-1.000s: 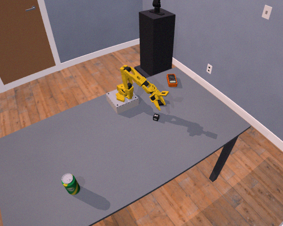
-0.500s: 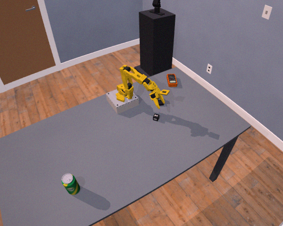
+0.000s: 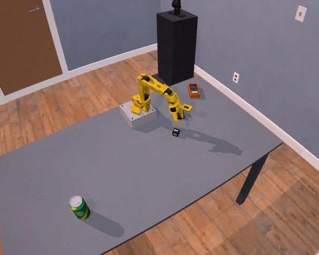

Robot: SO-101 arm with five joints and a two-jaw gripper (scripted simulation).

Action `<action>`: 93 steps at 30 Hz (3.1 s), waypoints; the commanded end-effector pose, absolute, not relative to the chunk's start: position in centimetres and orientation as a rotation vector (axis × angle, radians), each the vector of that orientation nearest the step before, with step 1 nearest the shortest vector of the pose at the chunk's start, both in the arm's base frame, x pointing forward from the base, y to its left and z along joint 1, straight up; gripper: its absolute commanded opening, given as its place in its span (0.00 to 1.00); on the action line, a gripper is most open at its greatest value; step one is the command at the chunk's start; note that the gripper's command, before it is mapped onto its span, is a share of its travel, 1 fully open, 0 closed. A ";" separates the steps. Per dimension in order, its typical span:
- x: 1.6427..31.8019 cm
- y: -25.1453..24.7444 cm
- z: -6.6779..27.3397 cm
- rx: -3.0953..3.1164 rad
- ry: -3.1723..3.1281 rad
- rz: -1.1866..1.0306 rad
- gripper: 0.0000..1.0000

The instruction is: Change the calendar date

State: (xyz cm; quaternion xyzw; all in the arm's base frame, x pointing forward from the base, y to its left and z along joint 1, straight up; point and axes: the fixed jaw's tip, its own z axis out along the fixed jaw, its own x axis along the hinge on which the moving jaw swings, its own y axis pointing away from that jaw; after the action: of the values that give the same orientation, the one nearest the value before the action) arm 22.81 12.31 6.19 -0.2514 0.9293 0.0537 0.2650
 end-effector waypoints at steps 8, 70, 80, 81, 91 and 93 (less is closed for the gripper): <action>21.0 11.7 2.0 -0.805 2.821 0.062 0.35; 19.7 11.9 -0.8 -0.966 3.003 -0.004 0.35; 19.8 11.9 -1.8 -0.966 3.003 -0.004 0.35; 19.8 11.9 -1.9 -0.966 3.003 -0.004 0.35; 19.7 11.9 -3.5 -0.966 3.003 -0.004 0.35; 19.7 11.9 -3.7 -0.966 3.003 -0.004 0.35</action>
State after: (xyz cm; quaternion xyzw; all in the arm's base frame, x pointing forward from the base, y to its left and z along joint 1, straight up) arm 20.25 11.89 -2.94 -0.2966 0.9550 0.0001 0.0034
